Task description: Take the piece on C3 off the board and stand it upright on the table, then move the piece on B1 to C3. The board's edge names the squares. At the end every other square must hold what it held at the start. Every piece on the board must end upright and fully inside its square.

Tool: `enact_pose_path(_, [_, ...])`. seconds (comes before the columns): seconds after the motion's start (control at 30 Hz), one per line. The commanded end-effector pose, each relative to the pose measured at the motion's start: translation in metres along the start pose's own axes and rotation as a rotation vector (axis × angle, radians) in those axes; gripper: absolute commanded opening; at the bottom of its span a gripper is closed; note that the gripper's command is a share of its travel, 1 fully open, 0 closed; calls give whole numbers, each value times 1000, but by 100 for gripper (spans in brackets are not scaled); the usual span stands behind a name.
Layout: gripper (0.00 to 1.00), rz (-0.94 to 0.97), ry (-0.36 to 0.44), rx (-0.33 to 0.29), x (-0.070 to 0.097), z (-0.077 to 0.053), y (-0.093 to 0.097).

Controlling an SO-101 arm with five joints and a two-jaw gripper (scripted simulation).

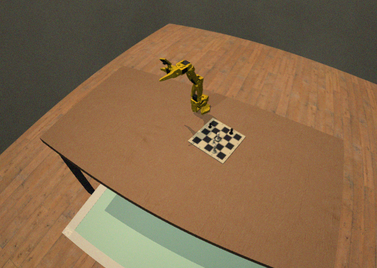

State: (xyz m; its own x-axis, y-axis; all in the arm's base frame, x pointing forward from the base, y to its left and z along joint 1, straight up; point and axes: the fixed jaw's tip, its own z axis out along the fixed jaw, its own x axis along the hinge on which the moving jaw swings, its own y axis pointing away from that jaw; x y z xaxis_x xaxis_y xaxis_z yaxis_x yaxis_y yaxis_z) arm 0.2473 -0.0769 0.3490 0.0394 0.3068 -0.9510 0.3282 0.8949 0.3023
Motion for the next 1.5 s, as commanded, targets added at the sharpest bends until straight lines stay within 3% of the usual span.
enact_pose_path(0.0, [100,1,-3,-1,-1,-1,0])
enact_pose_path(1.07, [100,0,-6,-4,-1,-2,1])
enact_pose_path(1.47, [95,-37,53,-114,13,-18,27])
